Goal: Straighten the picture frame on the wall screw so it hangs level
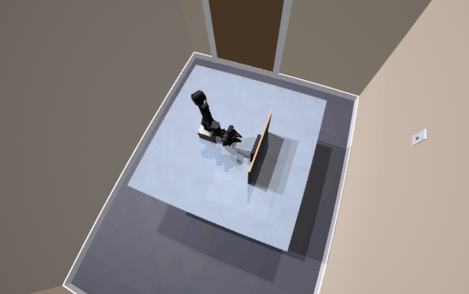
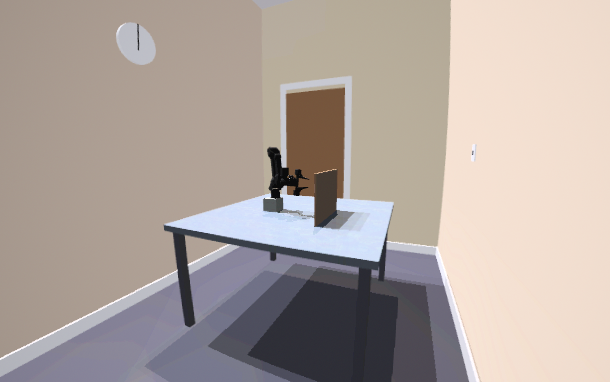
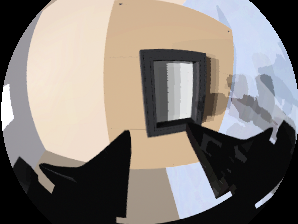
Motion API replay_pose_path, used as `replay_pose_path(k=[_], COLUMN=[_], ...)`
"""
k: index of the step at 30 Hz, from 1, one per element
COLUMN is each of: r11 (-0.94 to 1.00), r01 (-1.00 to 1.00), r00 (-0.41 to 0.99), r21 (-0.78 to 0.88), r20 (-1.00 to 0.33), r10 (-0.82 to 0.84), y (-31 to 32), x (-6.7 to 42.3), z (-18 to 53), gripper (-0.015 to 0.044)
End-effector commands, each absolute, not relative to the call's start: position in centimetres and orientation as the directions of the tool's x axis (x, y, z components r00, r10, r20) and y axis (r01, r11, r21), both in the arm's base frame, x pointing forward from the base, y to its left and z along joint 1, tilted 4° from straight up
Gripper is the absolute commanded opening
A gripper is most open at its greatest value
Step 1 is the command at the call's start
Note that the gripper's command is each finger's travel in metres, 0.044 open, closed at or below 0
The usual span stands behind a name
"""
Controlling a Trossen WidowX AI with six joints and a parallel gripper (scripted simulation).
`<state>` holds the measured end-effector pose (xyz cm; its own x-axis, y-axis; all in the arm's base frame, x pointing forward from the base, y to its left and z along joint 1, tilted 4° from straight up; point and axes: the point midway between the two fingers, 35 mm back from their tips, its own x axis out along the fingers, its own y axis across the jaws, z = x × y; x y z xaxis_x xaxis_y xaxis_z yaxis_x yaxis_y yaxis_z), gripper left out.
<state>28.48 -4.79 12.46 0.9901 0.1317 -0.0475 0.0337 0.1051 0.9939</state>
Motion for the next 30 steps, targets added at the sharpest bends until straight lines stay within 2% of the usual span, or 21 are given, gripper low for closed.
replay_pose_path(k=[1, 7, 30], r11=[0.1, 0.088, 0.087], r01=[0.026, 0.012, 0.01], r00=[0.992, 0.995, 0.995], r21=[0.995, 0.996, 0.996], r20=[-0.038, -0.021, -0.019], r10=[0.122, 0.1, 0.1], y=[-4.8, -3.8, -3.7], x=[30.7, 35.4, 36.6], z=[12.7, 12.3, 12.3], gripper=[0.026, 0.026, 0.026])
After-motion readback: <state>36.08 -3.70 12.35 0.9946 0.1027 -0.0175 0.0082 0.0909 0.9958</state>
